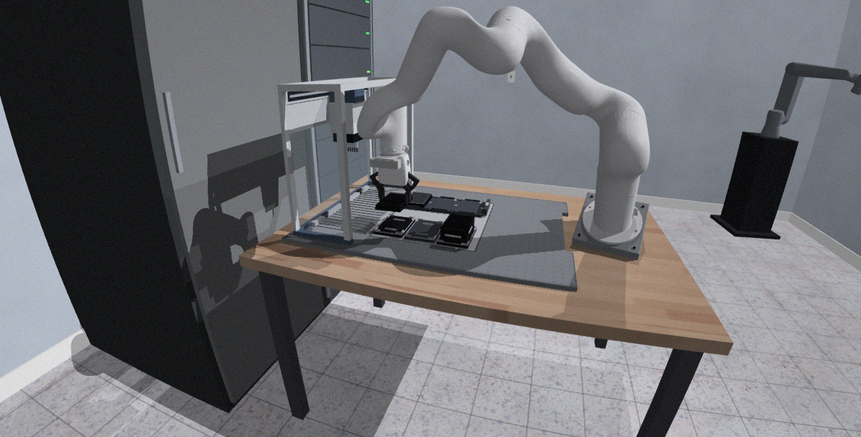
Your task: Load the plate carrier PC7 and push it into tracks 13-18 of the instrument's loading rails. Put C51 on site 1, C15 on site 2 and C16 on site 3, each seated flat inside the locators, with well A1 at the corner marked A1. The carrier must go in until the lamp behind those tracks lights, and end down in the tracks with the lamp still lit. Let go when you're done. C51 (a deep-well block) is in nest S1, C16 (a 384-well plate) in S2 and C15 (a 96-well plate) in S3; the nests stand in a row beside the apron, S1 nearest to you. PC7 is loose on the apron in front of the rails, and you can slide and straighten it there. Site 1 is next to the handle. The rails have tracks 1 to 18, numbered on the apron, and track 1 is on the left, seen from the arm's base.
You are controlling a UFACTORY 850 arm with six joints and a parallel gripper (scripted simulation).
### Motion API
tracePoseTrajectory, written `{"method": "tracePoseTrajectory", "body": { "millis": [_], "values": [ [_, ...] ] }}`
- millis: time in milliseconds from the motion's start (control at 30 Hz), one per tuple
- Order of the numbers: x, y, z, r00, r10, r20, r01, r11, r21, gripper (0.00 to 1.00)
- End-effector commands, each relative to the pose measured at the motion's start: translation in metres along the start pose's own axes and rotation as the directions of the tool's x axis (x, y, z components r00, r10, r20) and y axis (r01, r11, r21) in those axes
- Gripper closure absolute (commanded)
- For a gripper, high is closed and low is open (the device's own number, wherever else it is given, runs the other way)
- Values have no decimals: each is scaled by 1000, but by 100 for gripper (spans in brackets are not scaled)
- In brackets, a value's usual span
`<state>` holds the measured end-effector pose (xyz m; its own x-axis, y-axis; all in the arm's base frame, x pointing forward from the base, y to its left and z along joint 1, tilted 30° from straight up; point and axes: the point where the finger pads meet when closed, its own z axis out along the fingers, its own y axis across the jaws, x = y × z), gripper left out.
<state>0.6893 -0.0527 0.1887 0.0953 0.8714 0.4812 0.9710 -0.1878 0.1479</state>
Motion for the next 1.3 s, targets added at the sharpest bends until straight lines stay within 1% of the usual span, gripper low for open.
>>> {"method": "tracePoseTrajectory", "body": {
  "millis": [0, 67, 133, 633, 1000, 1200, 1267],
  "values": [
    [0, 1, -11, 1000, 0, 0, 0, 1000, -2, 100],
    [0, 1, -14, 1000, 0, 0, 0, 1000, -2, 100],
    [0, 1, -14, 1000, 0, 0, 0, 1000, -2, 100],
    [0, 1, -38, 1000, 0, 0, 0, 1000, -2, 100],
    [0, 1, -38, 1000, 0, 0, 0, 1000, -2, 100],
    [-27, -12, -38, 1000, -8, 0, 8, 1000, -2, 100],
    [-27, -12, -38, 1000, -8, 0, 8, 1000, -2, 100]
  ]
}}
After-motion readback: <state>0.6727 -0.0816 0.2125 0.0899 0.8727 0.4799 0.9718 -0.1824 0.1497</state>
